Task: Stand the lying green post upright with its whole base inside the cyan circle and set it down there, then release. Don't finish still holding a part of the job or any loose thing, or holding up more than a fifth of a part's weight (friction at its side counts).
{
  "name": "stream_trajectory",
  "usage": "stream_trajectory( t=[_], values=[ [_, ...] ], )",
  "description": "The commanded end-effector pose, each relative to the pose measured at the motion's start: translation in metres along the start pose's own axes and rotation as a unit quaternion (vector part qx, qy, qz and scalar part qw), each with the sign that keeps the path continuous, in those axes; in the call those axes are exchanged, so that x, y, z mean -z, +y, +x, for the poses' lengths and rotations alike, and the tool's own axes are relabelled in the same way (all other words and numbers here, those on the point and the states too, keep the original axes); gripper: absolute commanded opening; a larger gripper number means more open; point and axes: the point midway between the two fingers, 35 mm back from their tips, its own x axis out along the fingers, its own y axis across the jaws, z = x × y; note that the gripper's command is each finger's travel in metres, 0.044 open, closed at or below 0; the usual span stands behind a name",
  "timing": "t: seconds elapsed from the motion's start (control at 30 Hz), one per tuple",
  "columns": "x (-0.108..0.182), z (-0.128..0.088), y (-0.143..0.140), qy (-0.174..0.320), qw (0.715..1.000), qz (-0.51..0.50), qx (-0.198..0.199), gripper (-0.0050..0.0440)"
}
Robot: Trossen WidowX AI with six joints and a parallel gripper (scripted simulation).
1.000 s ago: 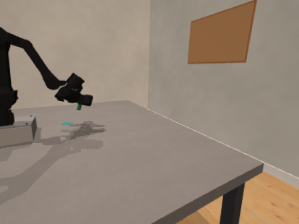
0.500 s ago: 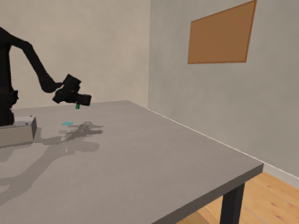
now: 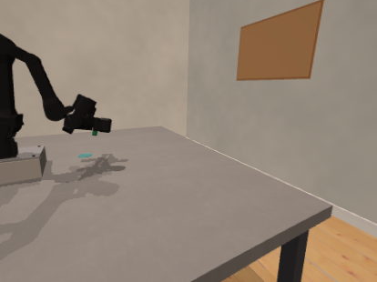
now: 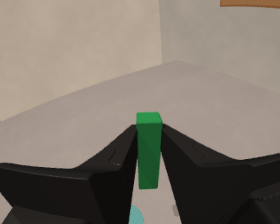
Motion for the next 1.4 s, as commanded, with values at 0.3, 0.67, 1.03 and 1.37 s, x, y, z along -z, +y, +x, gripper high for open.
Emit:
stream_trajectory(
  t=[0.3,0.67,1.03,1.37],
  values=[
    [0.0,-0.015,0.016,-0.035,0.999,-0.017,-0.019,0.0022],
    [-0.002,-0.031,0.035,-0.065,0.996,-0.044,-0.039,0.0022],
    [-0.002,-0.038,0.045,-0.076,0.994,-0.058,-0.05,0.0022],
    [-0.002,-0.038,0.045,-0.076,0.994,-0.058,-0.05,0.0022]
  ],
)
